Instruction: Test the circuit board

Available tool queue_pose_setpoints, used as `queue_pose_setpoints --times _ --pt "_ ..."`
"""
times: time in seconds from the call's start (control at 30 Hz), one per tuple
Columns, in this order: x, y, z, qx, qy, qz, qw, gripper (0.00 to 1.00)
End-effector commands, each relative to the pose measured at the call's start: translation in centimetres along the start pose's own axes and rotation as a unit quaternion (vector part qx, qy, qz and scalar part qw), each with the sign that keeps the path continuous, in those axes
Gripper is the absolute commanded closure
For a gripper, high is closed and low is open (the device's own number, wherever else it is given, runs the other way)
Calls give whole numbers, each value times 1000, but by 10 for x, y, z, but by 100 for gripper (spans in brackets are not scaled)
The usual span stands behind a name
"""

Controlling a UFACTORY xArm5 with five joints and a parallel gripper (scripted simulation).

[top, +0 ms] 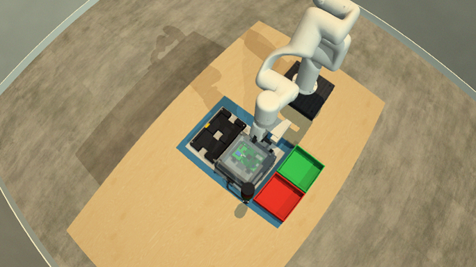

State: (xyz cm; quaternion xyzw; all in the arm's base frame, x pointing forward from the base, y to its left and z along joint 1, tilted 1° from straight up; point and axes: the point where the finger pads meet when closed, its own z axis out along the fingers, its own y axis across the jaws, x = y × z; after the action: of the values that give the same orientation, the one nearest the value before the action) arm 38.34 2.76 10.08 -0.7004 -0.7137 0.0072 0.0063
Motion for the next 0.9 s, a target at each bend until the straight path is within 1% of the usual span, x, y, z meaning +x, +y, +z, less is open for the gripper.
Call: queue_pose_setpoints --times 0.0,0.13,0.5,0.87 --pt "0 -1 9 -2 0 0 1000 100" --pt "0 -2 16 -2 0 0 1000 100" --pt "0 -3 26 -2 0 0 1000 100" --pt "0 -4 31 -2 0 0 1000 100"
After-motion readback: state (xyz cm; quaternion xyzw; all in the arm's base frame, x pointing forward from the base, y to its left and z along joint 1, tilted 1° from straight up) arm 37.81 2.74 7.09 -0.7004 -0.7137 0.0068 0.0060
